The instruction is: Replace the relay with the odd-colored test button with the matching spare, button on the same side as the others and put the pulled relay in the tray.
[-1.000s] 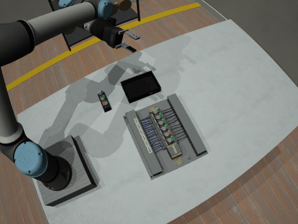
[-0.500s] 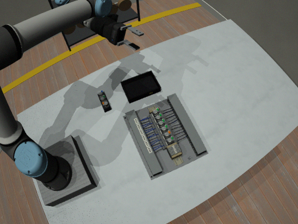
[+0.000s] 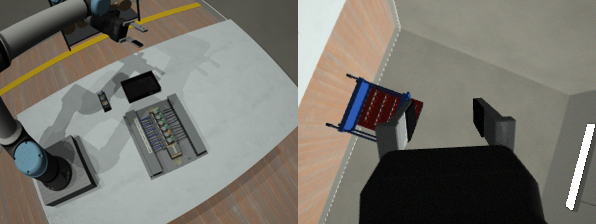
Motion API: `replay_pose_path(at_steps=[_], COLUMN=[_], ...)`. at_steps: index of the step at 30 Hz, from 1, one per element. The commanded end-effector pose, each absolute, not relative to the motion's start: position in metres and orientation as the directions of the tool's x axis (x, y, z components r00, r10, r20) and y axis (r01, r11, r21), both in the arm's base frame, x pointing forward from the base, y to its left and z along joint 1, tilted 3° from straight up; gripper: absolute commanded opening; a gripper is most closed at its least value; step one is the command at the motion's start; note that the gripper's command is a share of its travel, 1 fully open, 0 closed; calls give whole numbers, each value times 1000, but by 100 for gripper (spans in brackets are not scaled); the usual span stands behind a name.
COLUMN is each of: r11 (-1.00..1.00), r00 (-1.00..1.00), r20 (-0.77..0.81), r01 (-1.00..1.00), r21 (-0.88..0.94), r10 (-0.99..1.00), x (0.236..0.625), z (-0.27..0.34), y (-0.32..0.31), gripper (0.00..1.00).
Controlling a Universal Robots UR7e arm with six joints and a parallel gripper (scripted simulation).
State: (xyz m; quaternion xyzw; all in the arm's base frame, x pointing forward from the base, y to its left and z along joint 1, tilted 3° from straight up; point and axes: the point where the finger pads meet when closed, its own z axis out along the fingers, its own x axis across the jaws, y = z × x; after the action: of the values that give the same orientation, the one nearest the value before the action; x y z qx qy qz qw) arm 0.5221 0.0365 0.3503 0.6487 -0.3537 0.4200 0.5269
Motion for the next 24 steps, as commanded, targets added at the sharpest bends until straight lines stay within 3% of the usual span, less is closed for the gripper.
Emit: replay_pose_path(at_steps=[1, 9, 14, 24], r11=[-203, -203, -203, -203], r00=[398, 398, 398, 398], r20=[917, 917, 917, 917], r01=[-900, -900, -900, -900], r21=[386, 386, 386, 386], r10=[-22, -22, -22, -22], x=[521, 521, 516, 516], z=[359, 359, 405, 405], y=[29, 29, -9, -9], gripper=[100, 100, 100, 100])
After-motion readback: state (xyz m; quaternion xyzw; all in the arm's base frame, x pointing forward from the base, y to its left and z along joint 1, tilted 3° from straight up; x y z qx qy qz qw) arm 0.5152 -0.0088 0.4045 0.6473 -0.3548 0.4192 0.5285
